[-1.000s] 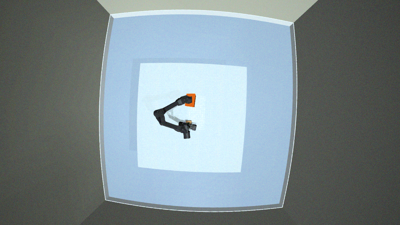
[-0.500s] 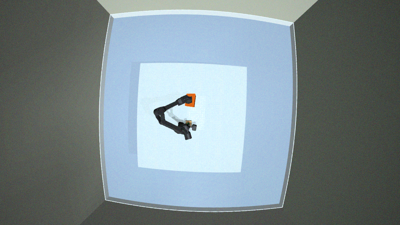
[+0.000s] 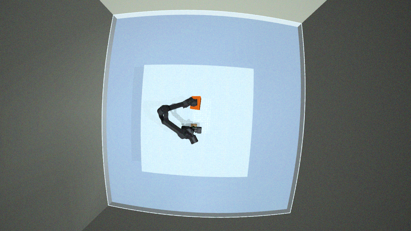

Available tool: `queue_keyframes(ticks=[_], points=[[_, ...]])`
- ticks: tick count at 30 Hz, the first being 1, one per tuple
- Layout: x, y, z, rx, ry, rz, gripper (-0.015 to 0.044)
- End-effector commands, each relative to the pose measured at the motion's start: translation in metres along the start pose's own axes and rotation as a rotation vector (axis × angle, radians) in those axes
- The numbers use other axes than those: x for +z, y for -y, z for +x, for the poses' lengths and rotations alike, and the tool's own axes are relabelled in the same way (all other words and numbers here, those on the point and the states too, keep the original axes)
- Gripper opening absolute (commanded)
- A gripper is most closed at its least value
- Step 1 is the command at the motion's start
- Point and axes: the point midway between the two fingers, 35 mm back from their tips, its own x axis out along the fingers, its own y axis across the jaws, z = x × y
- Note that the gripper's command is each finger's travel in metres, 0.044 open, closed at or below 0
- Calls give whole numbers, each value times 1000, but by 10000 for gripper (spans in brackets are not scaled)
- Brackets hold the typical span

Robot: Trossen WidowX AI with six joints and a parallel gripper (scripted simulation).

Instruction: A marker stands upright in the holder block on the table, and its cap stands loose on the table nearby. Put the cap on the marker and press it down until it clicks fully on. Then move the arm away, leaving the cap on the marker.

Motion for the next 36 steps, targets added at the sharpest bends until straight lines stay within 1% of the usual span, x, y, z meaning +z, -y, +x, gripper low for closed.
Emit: queue_keyframes(ticks=[1, 6, 18, 36], points=[[0, 1, -2, 6, -3, -9, 125], [0, 1, -2, 6, -3, -9, 0], [0, 1, -1, 6, -3, -9, 0], [-1, 1, 24, 5, -3, -9, 0]])
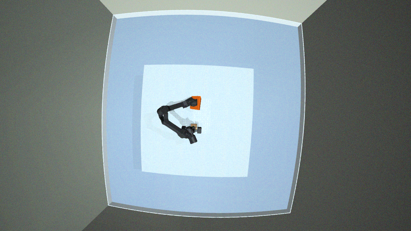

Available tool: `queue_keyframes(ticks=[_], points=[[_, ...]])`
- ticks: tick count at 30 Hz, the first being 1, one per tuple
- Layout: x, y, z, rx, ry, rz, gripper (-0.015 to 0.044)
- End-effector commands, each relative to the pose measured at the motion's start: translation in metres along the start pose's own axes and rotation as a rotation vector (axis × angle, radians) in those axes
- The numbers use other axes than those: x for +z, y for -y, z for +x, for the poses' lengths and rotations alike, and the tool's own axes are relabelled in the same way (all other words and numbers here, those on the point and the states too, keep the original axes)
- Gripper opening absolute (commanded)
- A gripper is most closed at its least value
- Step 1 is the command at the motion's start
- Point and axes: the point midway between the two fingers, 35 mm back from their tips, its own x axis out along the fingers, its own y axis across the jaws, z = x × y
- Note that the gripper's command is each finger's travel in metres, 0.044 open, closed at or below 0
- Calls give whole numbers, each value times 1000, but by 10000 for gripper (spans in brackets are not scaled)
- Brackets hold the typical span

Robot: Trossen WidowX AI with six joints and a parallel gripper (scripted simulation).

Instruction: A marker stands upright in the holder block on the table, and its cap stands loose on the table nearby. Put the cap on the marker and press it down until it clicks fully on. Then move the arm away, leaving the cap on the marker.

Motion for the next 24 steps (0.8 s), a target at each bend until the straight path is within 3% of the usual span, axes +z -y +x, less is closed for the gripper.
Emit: queue_keyframes(ticks=[1, 19, 24], points=[[-3, 0, 9, -10, -9, -12, 0], [1, 0, 13, 1, 3, 0, 0], [4, -3, -53, 5, 3, -2, 0]])
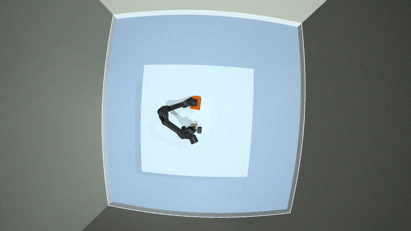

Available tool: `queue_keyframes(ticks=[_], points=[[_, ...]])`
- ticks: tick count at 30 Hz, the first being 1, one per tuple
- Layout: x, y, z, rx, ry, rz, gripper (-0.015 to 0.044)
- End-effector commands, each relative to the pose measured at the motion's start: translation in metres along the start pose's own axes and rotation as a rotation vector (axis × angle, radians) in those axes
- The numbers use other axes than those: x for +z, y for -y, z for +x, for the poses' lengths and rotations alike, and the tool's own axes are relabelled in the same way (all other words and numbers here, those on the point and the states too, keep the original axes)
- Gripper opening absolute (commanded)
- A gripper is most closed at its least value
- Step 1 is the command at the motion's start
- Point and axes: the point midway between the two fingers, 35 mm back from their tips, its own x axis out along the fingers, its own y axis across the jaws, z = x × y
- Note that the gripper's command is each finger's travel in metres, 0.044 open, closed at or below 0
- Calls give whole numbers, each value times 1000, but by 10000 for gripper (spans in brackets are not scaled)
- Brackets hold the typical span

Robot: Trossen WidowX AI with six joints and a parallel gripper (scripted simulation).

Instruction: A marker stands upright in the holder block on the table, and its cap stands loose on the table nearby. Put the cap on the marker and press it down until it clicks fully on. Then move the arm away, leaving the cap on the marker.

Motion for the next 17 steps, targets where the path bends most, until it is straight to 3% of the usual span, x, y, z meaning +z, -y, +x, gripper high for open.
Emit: queue_keyframes(ticks=[1, 7, 17], points=[[3, 0, -55, 13, 22, 16, 0], [2, 0, -65, 12, 22, 16, 0], [2, 0, -65, 12, 22, 16, 263]])
